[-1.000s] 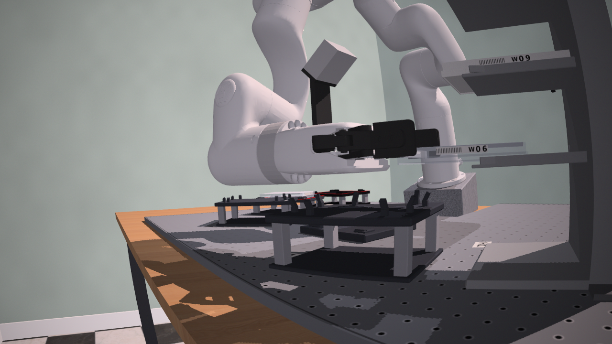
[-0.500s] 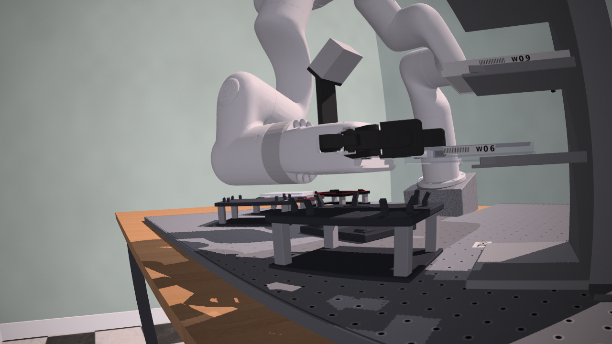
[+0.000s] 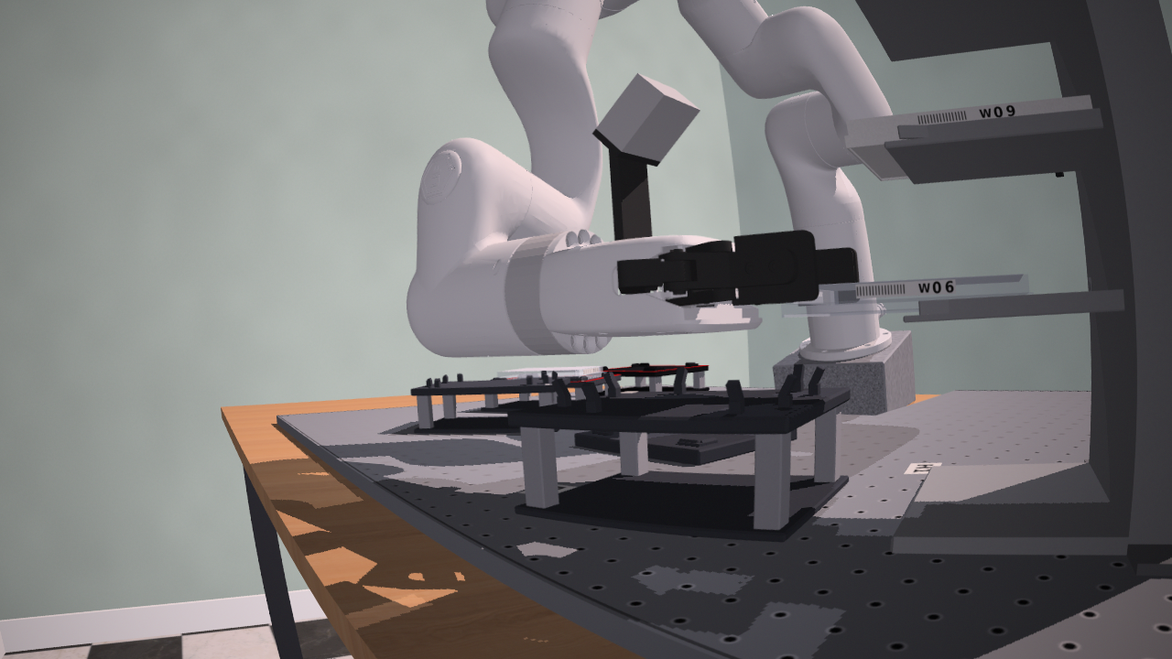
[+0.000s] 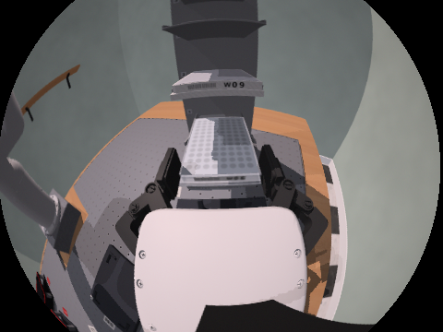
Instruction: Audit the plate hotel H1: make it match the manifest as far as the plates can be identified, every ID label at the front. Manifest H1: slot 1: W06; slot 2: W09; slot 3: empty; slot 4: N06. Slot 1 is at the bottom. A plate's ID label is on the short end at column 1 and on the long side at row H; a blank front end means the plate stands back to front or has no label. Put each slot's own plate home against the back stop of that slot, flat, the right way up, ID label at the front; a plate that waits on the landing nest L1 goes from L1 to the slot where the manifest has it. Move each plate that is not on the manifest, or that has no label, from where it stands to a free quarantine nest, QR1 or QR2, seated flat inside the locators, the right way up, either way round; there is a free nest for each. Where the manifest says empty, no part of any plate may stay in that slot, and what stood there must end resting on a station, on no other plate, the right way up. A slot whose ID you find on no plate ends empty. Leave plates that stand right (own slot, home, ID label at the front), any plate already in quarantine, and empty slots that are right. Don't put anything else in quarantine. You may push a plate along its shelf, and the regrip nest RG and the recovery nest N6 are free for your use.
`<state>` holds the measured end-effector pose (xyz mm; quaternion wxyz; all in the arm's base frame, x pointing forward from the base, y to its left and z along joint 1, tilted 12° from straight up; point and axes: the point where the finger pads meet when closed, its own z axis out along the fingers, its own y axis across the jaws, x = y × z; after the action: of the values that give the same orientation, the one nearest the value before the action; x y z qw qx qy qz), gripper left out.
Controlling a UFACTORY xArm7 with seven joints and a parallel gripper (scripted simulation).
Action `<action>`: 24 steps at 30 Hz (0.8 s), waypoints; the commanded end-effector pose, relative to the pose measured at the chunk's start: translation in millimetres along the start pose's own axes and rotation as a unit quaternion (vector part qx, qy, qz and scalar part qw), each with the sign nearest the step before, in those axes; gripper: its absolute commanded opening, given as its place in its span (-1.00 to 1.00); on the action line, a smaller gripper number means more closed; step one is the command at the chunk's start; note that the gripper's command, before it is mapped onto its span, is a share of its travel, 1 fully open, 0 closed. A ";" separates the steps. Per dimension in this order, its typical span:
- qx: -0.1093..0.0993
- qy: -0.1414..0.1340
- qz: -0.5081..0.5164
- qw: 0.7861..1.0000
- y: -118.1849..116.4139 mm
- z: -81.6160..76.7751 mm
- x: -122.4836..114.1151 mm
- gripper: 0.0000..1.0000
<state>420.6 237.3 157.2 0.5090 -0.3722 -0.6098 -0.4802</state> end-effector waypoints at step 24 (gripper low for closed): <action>0.000 0.000 -0.002 1.000 0.9 7.3 0.2 -1.00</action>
<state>419.4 242.7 156.1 0.5089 -0.3723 -0.6098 -0.4802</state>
